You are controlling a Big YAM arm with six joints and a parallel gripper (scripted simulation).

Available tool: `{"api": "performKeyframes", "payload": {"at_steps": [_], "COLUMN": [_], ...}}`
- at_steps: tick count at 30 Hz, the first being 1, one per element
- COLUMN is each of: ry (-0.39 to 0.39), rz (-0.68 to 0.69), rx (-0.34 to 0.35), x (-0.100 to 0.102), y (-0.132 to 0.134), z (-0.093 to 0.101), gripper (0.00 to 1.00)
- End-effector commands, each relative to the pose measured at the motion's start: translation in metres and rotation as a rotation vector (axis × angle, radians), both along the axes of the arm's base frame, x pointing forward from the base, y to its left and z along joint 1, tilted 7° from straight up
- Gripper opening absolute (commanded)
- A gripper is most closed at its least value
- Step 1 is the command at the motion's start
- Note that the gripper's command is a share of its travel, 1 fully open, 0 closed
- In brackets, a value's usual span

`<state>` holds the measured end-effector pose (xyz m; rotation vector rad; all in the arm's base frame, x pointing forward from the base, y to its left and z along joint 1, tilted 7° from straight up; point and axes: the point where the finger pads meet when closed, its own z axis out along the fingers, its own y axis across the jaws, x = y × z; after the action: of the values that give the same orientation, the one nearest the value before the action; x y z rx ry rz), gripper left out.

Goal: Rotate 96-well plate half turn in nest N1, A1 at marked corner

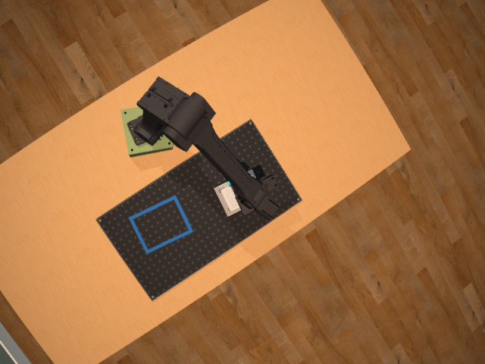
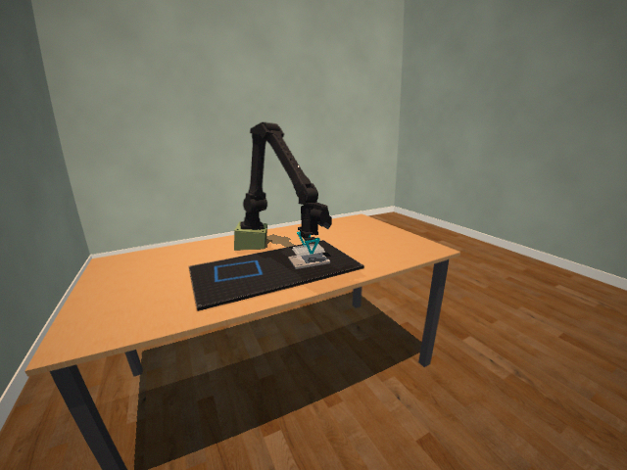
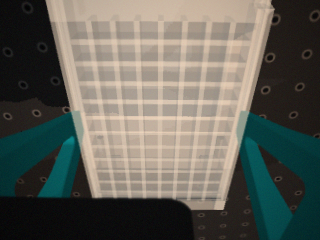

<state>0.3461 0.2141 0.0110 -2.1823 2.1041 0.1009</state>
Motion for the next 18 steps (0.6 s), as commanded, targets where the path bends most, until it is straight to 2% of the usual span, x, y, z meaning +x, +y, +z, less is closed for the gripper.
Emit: {"api": "performKeyframes", "payload": {"at_steps": [1, 8, 9, 16, 18], "ry": [-0.008, -0.008, -0.021, -0.008, -0.016], "rz": [-0.004, 0.0, -0.007, -0.002, -0.002], "rx": [0.004, 0.004, 0.011, 0.004, 0.008], "x": [0.003, 0.002, 0.011, 0.003, 0.007], "y": [0.004, 0.007, 0.007, 0.008, 0.01], "z": [-0.008, -0.016, -0.014, -0.029, -0.027], "gripper": [0.0, 0.0, 0.0, 0.0, 0.0]}}
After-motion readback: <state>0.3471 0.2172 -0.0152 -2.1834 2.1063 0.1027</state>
